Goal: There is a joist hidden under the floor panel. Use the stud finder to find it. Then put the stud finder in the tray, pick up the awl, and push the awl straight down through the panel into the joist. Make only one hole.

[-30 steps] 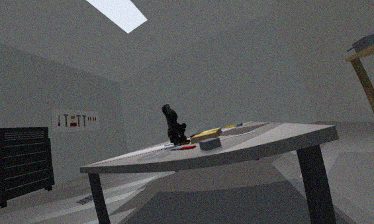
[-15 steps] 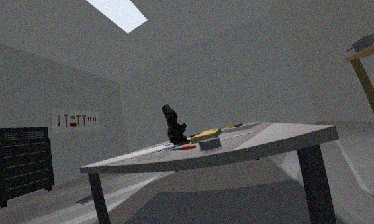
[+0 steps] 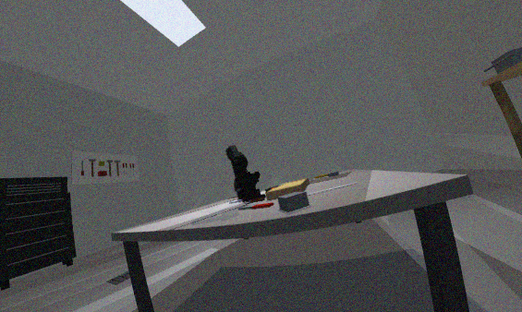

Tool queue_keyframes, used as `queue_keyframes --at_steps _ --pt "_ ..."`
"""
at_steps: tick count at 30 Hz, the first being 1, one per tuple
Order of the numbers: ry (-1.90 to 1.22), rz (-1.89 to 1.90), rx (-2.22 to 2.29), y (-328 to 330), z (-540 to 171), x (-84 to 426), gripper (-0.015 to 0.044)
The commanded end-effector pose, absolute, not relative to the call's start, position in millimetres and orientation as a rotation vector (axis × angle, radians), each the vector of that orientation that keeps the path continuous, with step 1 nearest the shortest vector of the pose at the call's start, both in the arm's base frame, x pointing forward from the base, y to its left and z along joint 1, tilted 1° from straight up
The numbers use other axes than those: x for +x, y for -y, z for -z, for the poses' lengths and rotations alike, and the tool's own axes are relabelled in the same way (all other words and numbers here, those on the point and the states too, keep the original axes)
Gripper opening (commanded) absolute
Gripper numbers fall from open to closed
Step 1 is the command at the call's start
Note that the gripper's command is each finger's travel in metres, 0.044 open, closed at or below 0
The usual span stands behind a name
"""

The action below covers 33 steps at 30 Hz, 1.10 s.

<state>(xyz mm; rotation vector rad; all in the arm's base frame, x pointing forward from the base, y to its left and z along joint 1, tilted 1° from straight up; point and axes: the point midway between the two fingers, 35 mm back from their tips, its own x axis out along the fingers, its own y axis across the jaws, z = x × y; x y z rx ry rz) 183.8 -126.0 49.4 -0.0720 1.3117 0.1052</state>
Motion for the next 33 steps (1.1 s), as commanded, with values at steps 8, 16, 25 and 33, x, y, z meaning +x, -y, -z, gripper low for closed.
queue_keyframes --at_steps 8,16,25,33 --pt "-1.299 -0.1 -0.076 130.9 -97.5 190.7 0.0" --pt "-1.299 -0.1 -0.076 128.6 -137.6 188.4 0.0" --pt "-1.299 -0.102 -0.078 129.3 -152.8 193.3 0.0" --pt "-1.298 -0.113 -0.087 139.0 -163.7 226.3 0.0"
